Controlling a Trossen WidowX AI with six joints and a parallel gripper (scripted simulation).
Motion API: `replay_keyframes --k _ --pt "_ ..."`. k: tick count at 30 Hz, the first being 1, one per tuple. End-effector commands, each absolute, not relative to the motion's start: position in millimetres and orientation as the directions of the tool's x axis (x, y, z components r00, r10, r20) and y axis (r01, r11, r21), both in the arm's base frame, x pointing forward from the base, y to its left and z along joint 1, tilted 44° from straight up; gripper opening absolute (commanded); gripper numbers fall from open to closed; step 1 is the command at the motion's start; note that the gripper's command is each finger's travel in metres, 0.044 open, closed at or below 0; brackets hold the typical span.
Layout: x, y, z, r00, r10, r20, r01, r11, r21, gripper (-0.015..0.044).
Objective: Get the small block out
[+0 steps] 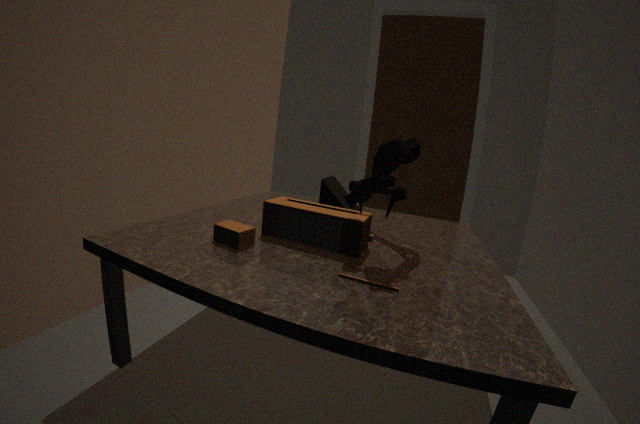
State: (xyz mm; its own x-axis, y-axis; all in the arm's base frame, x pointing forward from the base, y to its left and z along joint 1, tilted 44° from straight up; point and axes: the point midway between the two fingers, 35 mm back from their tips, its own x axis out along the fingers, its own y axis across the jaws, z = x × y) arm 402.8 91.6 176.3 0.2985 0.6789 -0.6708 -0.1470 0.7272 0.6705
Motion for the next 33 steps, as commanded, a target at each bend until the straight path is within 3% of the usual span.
replay_keyframes --k 1,10,15,19,33 --pt "398.4 46.8 137.3 0.255 0.637 -0.727 0.092 0.733 0.674 0.0400" --pt "349.7 -52.4 49.0 0.054 0.682 -0.730 0.727 0.474 0.496 0.0400" --pt "292.0 -101.7 8.1 -0.032 0.811 -0.584 0.974 0.156 0.162 0.0400" --pt "262.0 -119.0 -4.3 -0.031 0.883 -0.469 0.999 0.013 -0.042 0.0400" --pt "264.0 -111.8 -12.0 -0.031 0.882 -0.470 0.999 0.013 -0.042 0.0400"
